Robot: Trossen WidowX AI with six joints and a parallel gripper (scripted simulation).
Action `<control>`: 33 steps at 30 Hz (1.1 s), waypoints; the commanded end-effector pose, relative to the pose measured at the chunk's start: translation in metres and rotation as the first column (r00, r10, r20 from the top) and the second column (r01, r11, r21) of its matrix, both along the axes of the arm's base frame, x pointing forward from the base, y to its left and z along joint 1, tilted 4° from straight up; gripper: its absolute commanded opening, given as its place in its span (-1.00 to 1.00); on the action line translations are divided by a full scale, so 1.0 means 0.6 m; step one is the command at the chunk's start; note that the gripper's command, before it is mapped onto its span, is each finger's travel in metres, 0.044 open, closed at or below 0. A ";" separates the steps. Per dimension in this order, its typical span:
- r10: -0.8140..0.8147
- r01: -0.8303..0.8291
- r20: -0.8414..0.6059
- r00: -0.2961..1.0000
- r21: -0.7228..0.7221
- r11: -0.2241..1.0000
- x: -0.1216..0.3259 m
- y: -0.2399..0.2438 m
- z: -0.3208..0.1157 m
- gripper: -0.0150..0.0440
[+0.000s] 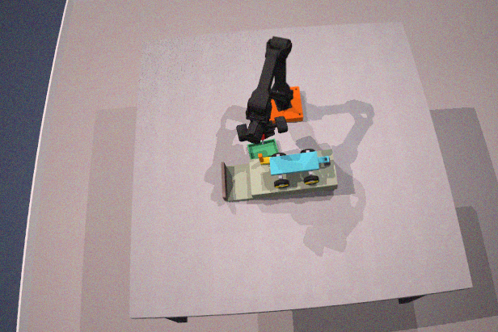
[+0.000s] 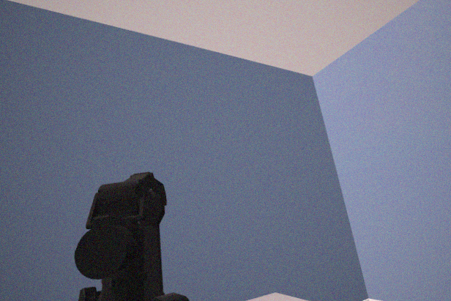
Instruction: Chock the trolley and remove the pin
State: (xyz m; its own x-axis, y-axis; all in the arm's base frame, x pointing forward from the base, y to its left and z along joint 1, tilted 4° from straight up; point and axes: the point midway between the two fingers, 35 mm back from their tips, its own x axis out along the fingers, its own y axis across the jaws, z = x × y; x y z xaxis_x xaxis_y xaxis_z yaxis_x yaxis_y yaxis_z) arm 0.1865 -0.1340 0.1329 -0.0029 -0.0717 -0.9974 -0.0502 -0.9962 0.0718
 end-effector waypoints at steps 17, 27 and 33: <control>0.006 -0.008 0.013 1.000 0.165 0.986 -0.002 0.022 -0.077 -0.49; 0.006 -0.008 0.013 1.000 0.167 0.986 -0.001 0.039 -0.112 -0.49; 0.006 -0.008 0.013 1.000 0.166 0.986 -0.002 0.035 -0.112 -0.05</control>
State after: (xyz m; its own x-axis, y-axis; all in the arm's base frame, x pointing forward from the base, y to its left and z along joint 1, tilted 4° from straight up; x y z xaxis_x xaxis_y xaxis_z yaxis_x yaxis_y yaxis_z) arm 0.1853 -0.1120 0.0667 0.0066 0.0935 -0.9956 -0.0398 -0.9948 -0.0937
